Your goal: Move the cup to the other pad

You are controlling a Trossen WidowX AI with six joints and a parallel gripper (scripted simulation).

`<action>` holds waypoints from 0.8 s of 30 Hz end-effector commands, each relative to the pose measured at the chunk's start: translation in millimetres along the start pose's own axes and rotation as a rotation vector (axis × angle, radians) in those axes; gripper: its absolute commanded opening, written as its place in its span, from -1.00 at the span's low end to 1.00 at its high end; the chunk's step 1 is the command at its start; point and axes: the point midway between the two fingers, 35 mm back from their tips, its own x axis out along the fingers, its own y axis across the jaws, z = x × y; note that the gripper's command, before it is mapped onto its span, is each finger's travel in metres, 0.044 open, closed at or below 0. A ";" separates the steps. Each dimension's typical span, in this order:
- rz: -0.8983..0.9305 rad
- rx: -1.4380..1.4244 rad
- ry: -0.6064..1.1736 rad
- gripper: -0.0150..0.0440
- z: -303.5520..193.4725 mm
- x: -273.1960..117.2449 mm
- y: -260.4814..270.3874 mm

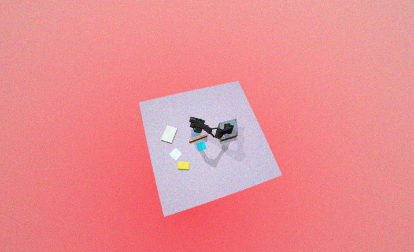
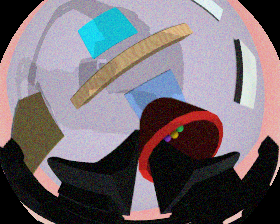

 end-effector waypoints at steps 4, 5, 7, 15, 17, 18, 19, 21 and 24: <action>-0.005 -0.006 0.001 -0.49 -0.6 -19.4 0.6; -0.005 -0.006 0.001 -0.49 -0.7 -19.4 0.6; -0.005 -0.006 0.001 -0.49 -0.7 -19.4 0.6; -0.004 0.000 -0.002 -0.49 -0.7 -16.9 0.8; -0.004 0.000 -0.002 -0.49 -0.7 -16.9 0.8; -0.004 0.000 -0.002 -0.49 -0.7 -16.9 0.8; -0.004 0.000 -0.002 -0.49 -0.7 -16.9 0.8; -0.004 0.000 -0.002 -0.49 -0.7 -16.9 0.8; -0.004 -0.001 -0.002 -0.49 0.2 -17.0 1.3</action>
